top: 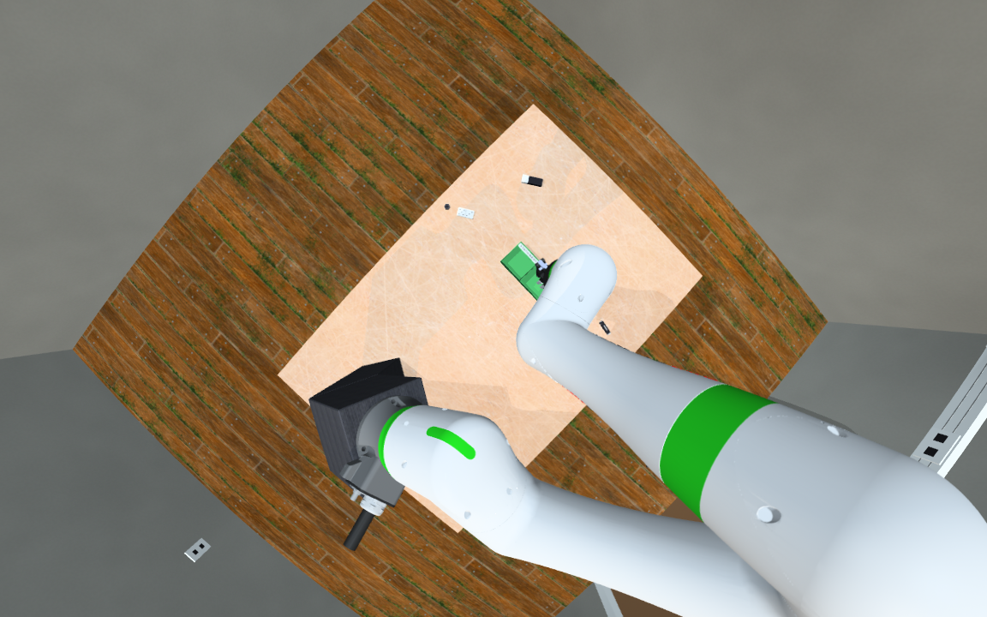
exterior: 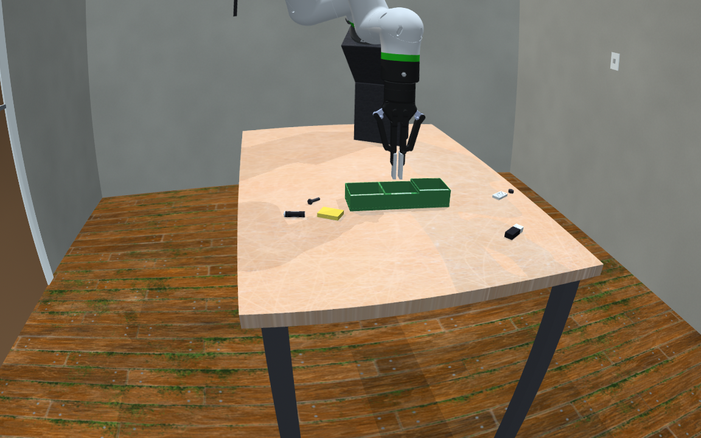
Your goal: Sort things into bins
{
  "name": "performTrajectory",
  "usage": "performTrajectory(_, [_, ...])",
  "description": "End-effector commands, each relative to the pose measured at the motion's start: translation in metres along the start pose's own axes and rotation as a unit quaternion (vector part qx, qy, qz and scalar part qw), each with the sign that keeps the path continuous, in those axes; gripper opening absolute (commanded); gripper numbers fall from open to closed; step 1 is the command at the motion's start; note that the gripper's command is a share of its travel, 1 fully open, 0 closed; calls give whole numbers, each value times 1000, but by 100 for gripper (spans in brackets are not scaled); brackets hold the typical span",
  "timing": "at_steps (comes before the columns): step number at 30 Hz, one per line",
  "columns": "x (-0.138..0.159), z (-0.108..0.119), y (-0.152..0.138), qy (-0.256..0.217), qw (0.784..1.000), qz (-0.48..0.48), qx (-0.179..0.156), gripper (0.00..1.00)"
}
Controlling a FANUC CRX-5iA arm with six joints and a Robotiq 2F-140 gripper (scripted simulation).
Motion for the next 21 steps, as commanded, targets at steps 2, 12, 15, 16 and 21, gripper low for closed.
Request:
performTrajectory(2, [-1,12,0,-4,1000,0,1,15])
performTrajectory(12, [-4,12,-30,-4,1000,0,1,15])
performTrajectory(15, [-6,11,-45,-4,1000,0,1,15])
performTrajectory(16, [-7,11,-50,-4,1000,0,1,15])
performTrajectory(21, [-10,11,-75,-4,1000,0,1,15])
Point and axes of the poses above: the point where the finger pads meet when closed, its own z axis back along the fingers, its own y axis across the jaws, x = y × z, the point moved 5 cm from there along z, back along the fingers, and after that the axes turned 12 degrees about z, right-handed, at the moved point
